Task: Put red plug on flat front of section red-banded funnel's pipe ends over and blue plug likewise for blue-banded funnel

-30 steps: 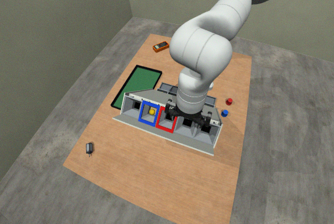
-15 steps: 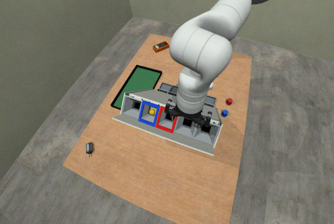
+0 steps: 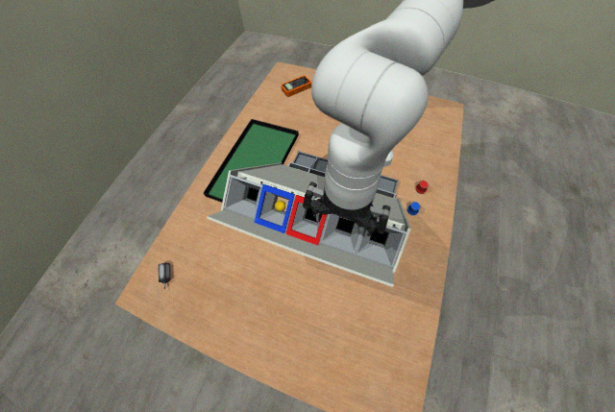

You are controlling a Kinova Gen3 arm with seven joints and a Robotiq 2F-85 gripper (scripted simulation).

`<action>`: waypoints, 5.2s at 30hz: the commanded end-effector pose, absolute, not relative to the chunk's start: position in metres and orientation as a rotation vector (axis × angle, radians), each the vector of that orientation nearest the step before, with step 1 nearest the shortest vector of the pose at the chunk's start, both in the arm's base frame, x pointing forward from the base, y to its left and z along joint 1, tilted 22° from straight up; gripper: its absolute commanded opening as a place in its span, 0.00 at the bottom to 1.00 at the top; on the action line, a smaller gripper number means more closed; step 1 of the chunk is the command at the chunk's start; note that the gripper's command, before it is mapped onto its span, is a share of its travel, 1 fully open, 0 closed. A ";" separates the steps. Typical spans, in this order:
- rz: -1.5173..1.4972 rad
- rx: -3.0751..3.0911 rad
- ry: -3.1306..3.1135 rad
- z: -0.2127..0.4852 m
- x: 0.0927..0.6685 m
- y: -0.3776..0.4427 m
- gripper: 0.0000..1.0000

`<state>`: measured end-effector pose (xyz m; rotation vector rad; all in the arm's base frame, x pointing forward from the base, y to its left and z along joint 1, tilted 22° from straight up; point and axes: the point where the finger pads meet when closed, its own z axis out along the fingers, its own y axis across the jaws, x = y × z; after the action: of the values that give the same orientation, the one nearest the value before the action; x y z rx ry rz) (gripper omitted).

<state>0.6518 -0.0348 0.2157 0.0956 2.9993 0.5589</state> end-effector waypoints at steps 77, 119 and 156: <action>0.552 0.104 3.038 0.117 0.356 -0.063 1.00; 0.551 0.103 3.038 0.117 0.356 -0.063 1.00; 0.551 0.103 3.038 0.117 0.356 -0.063 0.50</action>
<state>0.3560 -0.0623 0.1166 0.1024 3.0391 0.5525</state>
